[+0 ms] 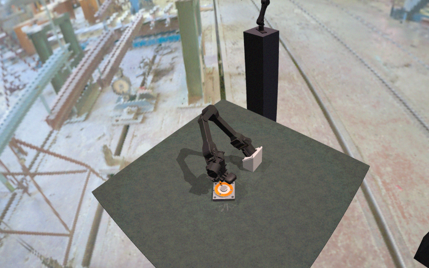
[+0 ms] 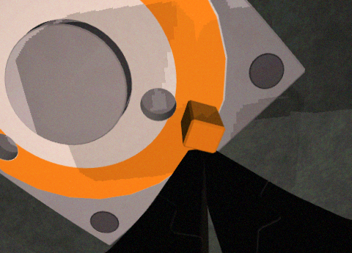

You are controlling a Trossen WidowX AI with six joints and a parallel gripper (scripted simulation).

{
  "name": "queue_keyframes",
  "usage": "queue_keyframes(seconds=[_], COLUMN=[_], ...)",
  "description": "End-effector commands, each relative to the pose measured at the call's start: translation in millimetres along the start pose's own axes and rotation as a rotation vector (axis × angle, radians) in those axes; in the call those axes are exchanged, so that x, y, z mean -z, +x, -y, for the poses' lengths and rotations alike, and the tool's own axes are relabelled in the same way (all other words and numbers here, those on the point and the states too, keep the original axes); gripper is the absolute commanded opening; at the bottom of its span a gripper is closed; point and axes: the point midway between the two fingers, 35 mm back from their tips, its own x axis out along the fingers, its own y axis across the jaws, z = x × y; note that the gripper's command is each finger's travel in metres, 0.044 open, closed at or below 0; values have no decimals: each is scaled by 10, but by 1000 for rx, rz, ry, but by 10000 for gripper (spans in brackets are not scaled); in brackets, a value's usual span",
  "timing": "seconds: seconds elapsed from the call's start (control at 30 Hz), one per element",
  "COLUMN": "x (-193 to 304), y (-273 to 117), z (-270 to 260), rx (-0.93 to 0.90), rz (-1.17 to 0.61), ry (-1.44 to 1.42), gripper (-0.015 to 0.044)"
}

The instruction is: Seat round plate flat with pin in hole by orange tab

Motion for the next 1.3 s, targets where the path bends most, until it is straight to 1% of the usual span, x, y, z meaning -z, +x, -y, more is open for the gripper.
queue_keyframes(seconds=[0.0, 1.27], x=[-67, -467], y=[-15, -58], z=[40, 95], rx=[4, 4], rz=[9, 11], ry=[4, 6], gripper=[0, 0])
